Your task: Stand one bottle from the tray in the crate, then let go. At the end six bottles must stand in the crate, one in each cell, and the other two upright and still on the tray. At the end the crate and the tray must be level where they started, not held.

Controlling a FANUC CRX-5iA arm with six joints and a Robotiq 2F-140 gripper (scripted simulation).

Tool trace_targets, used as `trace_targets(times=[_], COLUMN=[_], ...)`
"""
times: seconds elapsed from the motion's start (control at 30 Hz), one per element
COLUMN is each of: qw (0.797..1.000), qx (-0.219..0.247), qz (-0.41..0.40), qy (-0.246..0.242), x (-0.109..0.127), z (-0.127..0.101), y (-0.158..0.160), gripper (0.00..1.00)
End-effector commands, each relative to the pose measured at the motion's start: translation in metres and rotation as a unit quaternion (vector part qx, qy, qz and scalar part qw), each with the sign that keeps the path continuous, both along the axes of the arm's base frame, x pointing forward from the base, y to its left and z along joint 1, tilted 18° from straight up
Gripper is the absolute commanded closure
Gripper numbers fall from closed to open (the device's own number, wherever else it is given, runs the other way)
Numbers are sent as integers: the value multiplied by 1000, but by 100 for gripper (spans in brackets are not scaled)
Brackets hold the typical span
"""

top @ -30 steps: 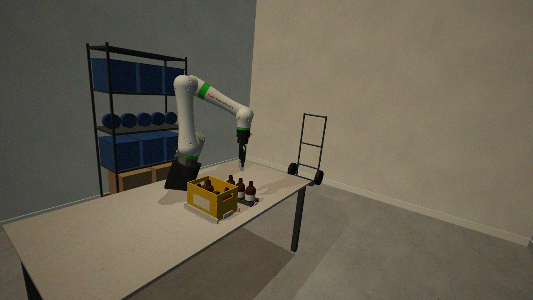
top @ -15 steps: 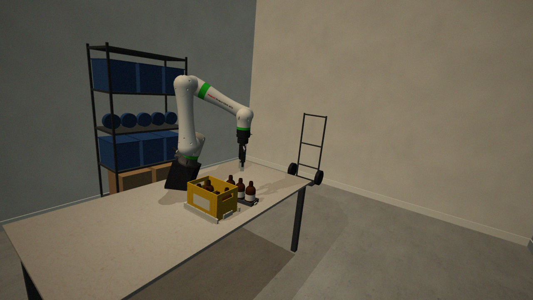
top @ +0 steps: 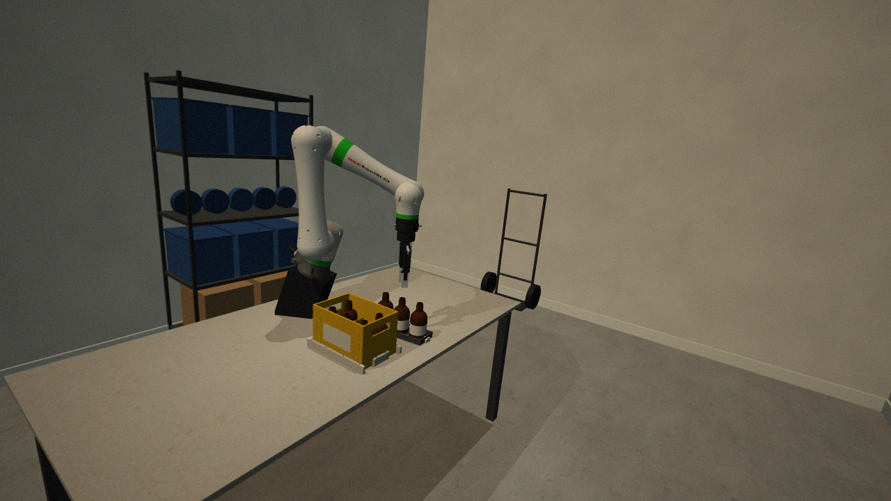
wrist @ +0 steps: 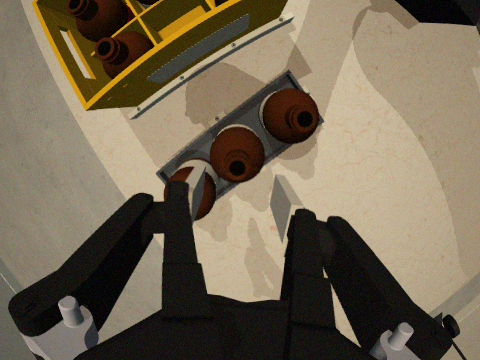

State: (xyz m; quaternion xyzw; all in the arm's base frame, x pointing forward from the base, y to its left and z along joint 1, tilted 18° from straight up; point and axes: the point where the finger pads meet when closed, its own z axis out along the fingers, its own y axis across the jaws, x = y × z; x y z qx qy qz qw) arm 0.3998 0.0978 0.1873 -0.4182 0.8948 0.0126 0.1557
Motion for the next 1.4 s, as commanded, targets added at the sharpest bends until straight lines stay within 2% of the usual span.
trace_targets(times=[0.0, 0.87, 1.37], qw=[1000, 1000, 1000], qx=[0, 0, 0], qz=[0, 0, 0], qy=[0, 0, 0], x=[1, 10, 12], z=[-2, -32, -38], y=[0, 6, 6], gripper=[62, 62, 62])
